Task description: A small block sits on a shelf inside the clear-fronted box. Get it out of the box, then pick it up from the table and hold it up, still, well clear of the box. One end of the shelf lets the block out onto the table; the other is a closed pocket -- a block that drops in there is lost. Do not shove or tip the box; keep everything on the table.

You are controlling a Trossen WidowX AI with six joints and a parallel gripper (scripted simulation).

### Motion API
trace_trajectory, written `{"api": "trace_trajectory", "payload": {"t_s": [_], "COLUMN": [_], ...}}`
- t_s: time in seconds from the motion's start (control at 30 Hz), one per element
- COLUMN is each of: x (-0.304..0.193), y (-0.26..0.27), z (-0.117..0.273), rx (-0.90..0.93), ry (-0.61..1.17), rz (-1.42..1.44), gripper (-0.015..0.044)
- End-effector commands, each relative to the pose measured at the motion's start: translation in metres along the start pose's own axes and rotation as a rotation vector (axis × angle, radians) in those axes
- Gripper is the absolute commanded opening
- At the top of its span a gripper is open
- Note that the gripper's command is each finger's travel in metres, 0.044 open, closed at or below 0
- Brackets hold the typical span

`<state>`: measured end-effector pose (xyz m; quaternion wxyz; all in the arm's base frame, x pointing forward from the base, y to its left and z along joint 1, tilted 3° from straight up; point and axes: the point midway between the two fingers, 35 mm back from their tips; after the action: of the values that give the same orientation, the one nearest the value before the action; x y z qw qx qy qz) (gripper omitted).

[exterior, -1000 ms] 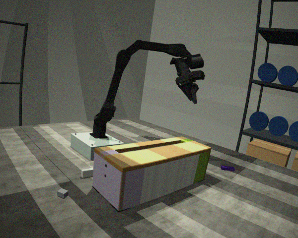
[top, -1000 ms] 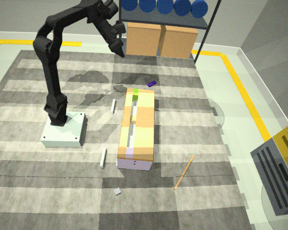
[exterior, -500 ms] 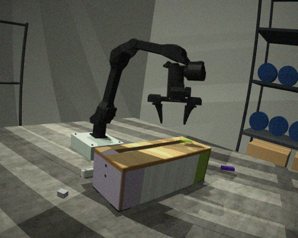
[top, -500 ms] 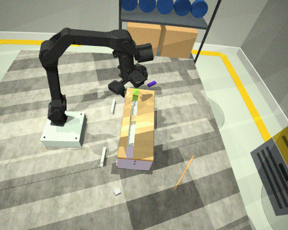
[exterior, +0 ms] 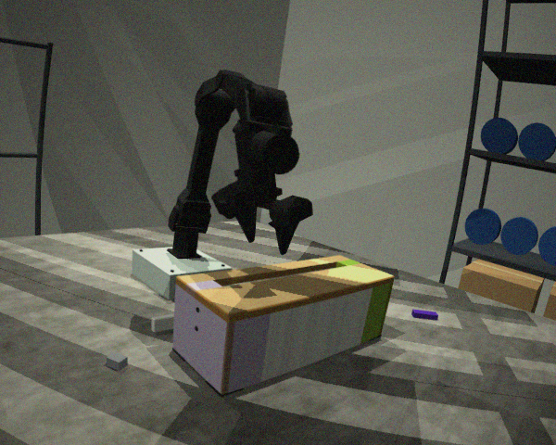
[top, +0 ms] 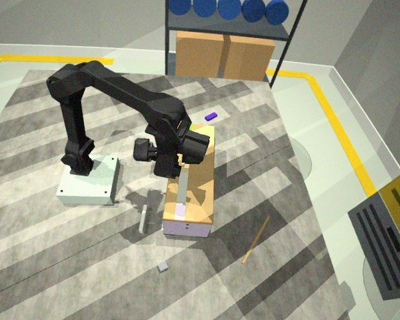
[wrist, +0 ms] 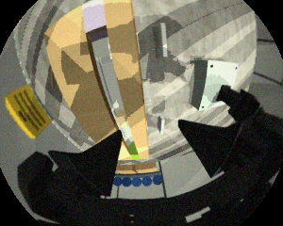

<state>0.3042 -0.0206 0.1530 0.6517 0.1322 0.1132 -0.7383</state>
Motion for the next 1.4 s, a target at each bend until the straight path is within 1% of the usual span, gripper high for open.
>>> {"api": "trace_trajectory", "payload": {"t_s": [0.0,0.33,1.37], "x": [0.002,0.003,0.019], "y": [-0.002,-0.001,0.005], "z": [-0.003,-0.007,-0.055], "rx": [-0.013,-0.013,-0.013], "ry": [0.032,0.032,0.033], "rz": [-0.049,-0.049,-0.049], "gripper": [0.0400,0.0400,0.0400]}}
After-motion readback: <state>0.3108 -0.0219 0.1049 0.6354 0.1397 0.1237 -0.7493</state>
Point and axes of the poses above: the point midway between the two fingers, 35 mm back from their tips, its own z axis back along the fingers, its own y axis across the jaws, x = y × z, and after that the axes turned 11 degrees about -z, right-handed
